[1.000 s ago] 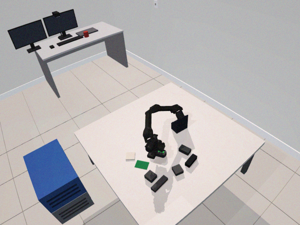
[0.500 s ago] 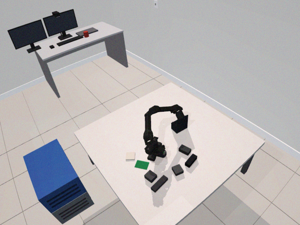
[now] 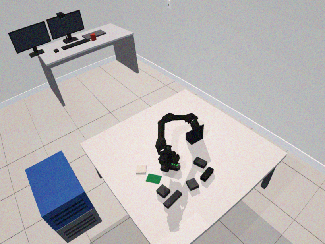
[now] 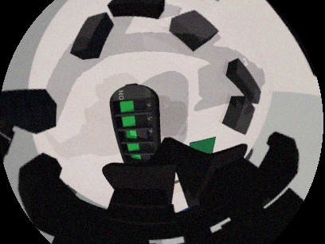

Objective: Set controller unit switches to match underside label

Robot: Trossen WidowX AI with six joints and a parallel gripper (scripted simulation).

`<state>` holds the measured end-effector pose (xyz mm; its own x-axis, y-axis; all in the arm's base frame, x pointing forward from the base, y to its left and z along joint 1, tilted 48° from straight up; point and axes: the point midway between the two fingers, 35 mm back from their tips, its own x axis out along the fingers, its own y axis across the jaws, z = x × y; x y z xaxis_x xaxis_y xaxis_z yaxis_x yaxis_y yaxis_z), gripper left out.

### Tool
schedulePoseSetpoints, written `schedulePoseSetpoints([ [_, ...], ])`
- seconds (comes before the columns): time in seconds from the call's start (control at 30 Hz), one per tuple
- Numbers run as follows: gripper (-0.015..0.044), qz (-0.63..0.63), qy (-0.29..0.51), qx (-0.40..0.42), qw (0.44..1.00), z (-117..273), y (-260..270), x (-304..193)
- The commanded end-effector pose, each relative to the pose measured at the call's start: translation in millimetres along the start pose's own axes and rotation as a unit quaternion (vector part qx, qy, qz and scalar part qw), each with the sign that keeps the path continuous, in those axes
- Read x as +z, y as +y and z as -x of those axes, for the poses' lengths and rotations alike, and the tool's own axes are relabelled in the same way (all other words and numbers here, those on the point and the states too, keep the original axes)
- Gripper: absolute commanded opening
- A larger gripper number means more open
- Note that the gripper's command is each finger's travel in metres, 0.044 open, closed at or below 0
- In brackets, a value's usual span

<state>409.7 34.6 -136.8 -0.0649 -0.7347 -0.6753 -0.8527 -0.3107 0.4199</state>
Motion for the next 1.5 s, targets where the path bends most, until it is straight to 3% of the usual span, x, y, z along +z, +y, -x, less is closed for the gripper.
schedulePoseSetpoints([
  [0.0, 0.0, -0.007, -0.002, -0.004, 1.0, 9, -1, -4],
  [0.3, 0.0, -0.006, -0.002, -0.004, 1.0, 9, -1, -4],
  [0.6, 0.0236, -0.005, -0.004, -0.004, 1.0, 40, 43, 51],
  [0.87, 0.044, -0.005, -0.004, -0.004, 1.0, 35, 43, 53],
  [1.47, 0.044, -0.005, -0.003, -0.004, 1.0, 6, 42, 53],
])
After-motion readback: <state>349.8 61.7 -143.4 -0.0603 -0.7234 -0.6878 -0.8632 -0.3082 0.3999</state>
